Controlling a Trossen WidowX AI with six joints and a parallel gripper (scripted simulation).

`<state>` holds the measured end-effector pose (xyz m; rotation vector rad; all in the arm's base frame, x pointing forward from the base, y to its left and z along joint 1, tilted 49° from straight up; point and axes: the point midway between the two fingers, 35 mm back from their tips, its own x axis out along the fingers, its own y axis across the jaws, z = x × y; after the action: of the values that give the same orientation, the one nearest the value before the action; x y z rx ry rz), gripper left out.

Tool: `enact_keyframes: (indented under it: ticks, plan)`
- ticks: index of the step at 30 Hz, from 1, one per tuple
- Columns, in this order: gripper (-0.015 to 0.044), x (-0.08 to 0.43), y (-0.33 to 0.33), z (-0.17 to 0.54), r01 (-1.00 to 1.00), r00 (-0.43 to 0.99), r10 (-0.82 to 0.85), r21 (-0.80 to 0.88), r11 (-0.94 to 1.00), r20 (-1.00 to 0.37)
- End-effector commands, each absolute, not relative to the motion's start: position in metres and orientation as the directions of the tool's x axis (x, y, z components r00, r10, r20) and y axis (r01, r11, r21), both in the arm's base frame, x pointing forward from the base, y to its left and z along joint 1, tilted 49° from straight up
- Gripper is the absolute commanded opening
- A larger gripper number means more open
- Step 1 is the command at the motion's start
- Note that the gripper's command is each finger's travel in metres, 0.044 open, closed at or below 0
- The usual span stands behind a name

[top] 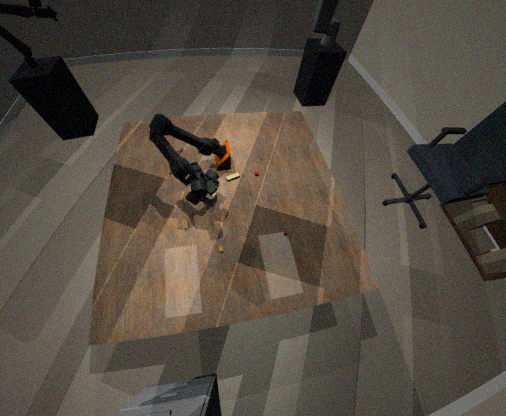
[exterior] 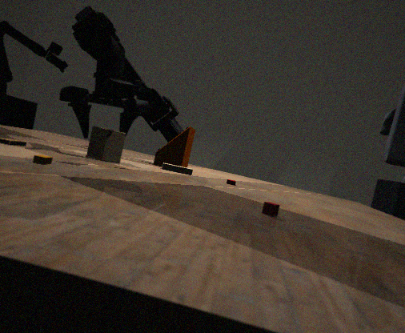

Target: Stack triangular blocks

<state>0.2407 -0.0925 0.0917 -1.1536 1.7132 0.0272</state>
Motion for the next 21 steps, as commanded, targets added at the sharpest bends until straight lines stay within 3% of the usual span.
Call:
enact_keyframes:
  ticks: [1, 7, 15, 21]
  plan:
    - [0.044, 0.241, -0.092, 0.092, -0.694, -0.015, -0.671, -0.476, 0.54, -0.741]
    - [0.044, 0.241, -0.091, 0.093, -0.694, -0.015, -0.671, -0.475, 0.541, -0.741]
    - [0.044, 0.244, -0.024, 0.165, -0.696, -0.016, -0.668, -0.471, 0.542, -0.744]
    - [0.044, 0.243, -0.018, 0.172, -0.696, -0.017, -0.67, -0.472, 0.541, -0.743]
